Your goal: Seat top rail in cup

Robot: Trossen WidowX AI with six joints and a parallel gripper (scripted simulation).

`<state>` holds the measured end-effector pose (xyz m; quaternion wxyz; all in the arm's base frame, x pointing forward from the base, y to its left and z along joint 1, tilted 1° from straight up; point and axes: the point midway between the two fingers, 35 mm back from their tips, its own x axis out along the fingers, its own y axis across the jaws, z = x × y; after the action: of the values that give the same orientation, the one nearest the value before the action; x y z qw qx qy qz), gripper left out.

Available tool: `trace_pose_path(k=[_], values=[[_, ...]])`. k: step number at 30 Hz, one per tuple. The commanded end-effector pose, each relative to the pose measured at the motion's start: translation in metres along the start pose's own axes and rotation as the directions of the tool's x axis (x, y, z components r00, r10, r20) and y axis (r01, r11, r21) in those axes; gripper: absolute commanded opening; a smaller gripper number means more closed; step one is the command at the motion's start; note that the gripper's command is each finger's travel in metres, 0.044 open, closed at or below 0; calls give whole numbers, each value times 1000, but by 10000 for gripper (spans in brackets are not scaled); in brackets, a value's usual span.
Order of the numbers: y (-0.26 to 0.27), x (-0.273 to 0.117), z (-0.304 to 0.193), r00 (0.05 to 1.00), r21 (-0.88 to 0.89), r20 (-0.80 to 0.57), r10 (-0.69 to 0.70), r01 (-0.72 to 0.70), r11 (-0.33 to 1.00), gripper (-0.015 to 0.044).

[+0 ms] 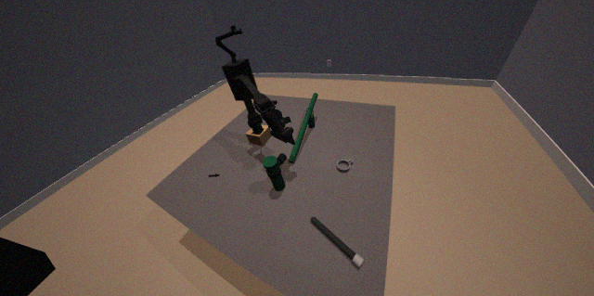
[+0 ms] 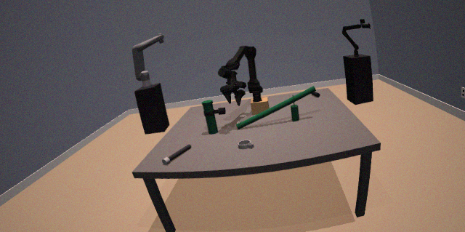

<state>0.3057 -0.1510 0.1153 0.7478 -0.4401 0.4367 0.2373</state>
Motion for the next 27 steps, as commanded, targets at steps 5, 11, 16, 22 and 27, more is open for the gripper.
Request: trace_pose_path(k=[5, 11, 16, 22, 27], values=[[11, -42, 54, 999, 665, -36, -17, 37, 746, 440], [25, -69, 80, 998, 922, -48, -34, 58, 382, 440], [26, -72, 83, 998, 943, -49, -37, 59, 328, 440], [26, -72, 83, 998, 943, -49, -37, 59, 328, 440], [26, -72, 83, 998, 943, -49, -37, 59, 328, 440]])
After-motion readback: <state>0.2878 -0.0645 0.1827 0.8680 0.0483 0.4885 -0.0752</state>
